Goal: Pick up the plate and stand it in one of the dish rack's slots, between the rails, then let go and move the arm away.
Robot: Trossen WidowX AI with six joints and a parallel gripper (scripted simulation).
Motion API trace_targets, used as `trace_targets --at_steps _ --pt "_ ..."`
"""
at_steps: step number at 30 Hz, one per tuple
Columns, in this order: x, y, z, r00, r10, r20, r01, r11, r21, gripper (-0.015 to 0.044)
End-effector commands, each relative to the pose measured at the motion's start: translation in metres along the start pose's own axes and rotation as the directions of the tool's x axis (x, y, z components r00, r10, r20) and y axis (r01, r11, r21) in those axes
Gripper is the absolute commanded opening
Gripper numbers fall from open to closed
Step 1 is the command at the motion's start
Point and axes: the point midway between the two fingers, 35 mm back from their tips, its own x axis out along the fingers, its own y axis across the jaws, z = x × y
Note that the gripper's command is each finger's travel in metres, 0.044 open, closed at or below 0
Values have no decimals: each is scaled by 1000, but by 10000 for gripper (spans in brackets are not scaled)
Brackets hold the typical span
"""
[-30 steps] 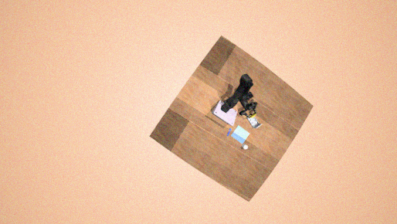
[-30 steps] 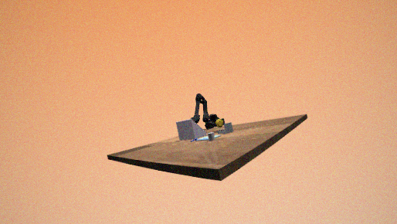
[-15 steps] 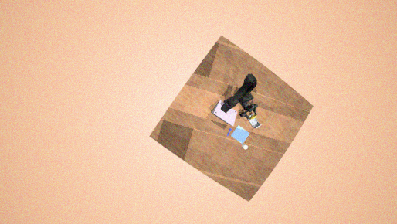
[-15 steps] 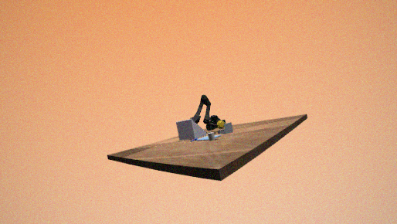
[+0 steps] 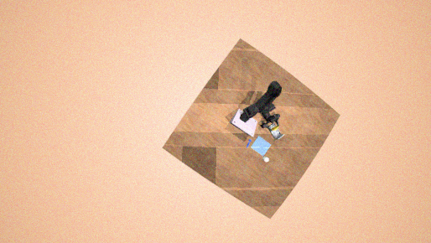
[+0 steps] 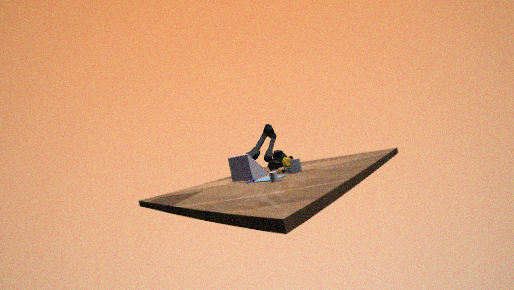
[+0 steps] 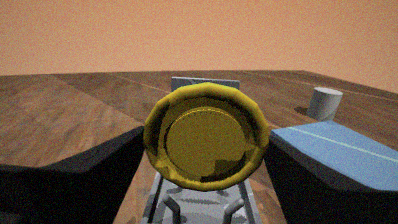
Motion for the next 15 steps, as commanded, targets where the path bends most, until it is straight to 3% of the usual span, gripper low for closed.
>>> trace_targets --at_steps 1,14,15 --pt "0 -1 -10 1000 0 3 0 1000 6 0" --pt "0 -1 -6 1000 -1 -5 1 1000 -5 0" --pt "0 -1 -6 1000 -1 -3 1 1000 -3 26"
